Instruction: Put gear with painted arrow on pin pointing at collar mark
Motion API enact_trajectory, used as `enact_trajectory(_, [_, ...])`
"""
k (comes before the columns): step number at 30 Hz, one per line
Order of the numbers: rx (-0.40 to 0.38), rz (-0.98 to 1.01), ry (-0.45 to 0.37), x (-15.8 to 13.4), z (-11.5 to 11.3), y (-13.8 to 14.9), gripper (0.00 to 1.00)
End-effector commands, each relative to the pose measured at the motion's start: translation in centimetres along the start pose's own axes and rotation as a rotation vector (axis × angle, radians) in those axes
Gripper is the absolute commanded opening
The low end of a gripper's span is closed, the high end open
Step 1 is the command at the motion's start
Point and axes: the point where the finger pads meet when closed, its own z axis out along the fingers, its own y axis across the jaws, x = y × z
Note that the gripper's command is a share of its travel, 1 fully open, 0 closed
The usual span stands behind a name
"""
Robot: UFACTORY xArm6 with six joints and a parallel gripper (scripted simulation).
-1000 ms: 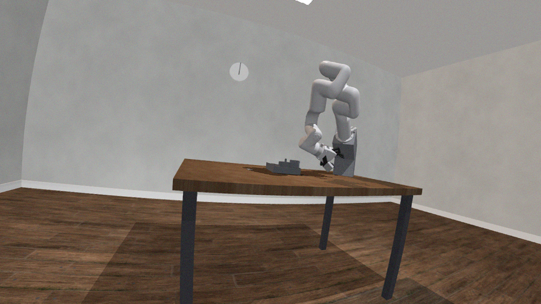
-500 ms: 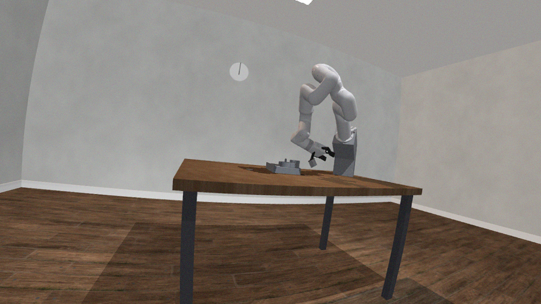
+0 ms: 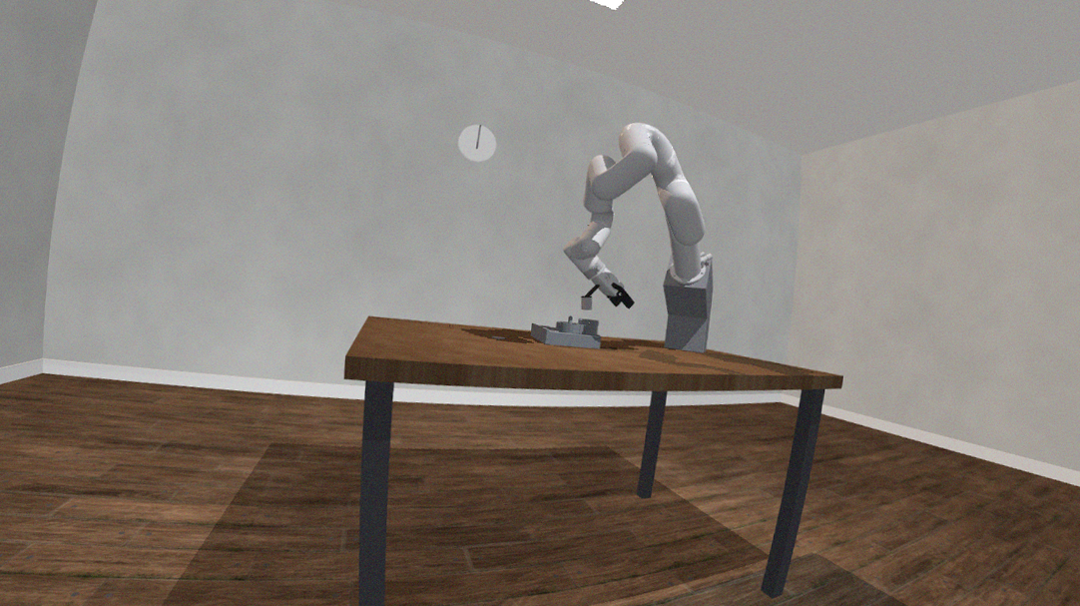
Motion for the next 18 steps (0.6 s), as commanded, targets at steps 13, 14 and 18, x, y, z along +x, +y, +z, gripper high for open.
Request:
enact_trajectory(13, [-0.098,0.209,0.406,3.6,-9.4,9.2,1.00])
enact_trajectory(14, [-0.098,0.209,0.406,3.6,-9.4,9.2,1.00])
enact_trajectory(18, [-0.065,0.205,0.462,4.8,-9.7,8.1,1.00])
